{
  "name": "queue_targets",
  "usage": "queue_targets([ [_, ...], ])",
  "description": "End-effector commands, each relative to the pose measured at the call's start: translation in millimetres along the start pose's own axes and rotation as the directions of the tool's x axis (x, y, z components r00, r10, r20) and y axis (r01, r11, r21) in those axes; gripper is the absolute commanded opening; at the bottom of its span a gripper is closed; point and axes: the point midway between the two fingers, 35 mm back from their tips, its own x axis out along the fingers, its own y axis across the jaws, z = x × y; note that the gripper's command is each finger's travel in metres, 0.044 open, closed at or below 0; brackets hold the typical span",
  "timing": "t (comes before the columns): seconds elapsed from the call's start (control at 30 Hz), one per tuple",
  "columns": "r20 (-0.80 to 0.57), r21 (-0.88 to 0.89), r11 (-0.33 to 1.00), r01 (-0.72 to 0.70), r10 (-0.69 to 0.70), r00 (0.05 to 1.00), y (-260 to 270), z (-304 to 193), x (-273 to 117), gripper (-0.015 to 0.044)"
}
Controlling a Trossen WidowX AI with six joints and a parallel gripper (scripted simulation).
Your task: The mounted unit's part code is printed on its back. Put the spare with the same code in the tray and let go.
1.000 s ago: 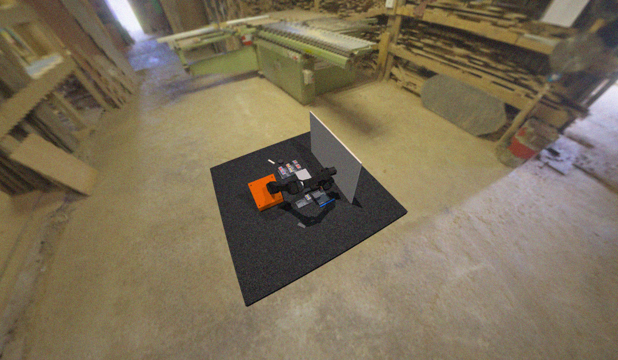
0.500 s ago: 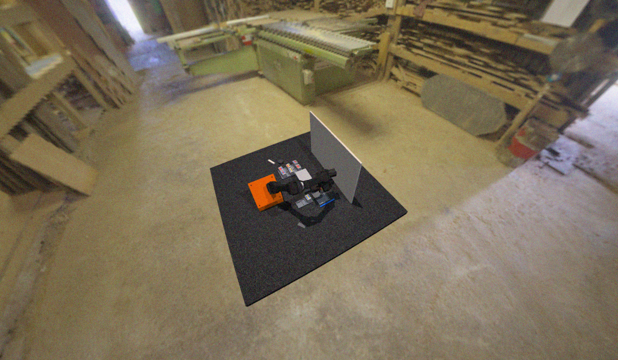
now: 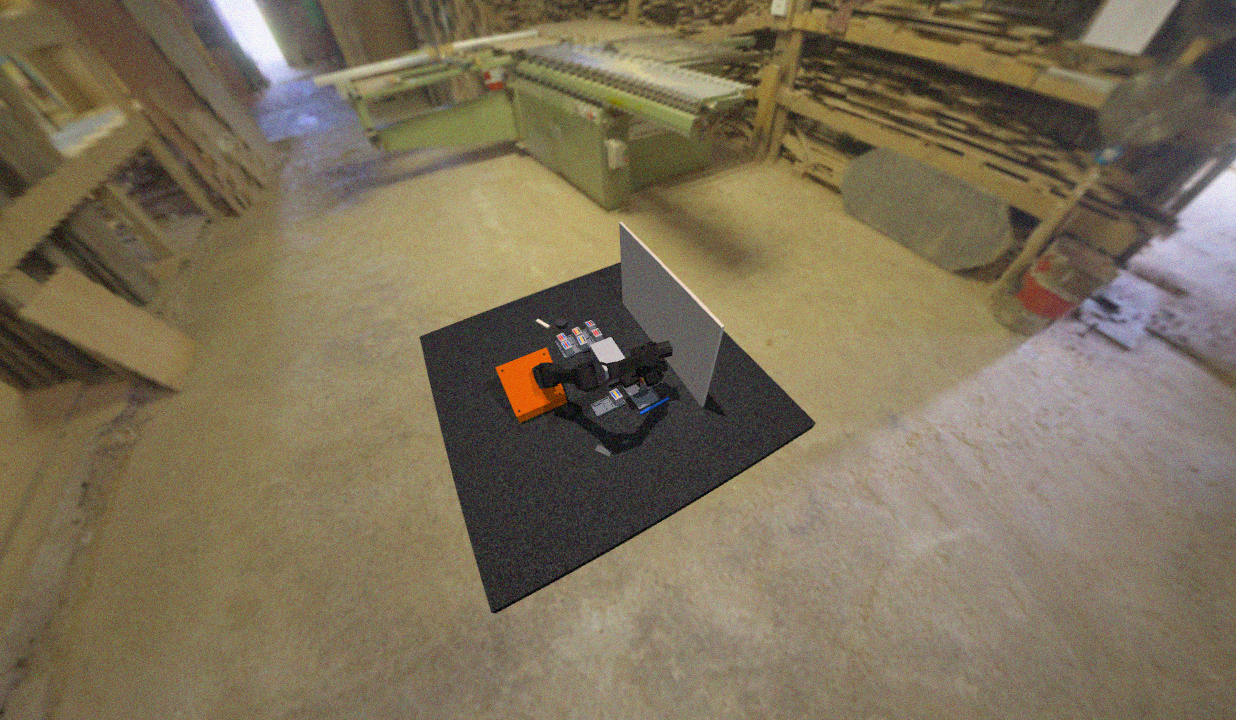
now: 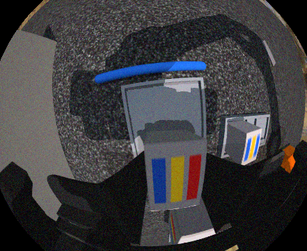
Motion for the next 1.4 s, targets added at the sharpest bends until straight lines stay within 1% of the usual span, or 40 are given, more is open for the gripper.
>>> queue_targets([
  [0.0,-0.004,-0.008,1.000,0.004,-0.004,1.000,-1.9,-1.9,4.6,0.0000],
  [1.17,0.007,-0.009,1.000,0.004,-0.004,1.000,-8.7,0.9,35.7,0.0000],
  [1.37,0.011,-0.001,1.000,0.001,-0.001,1.000,-7.0,2.9,33.3,0.0157],
])
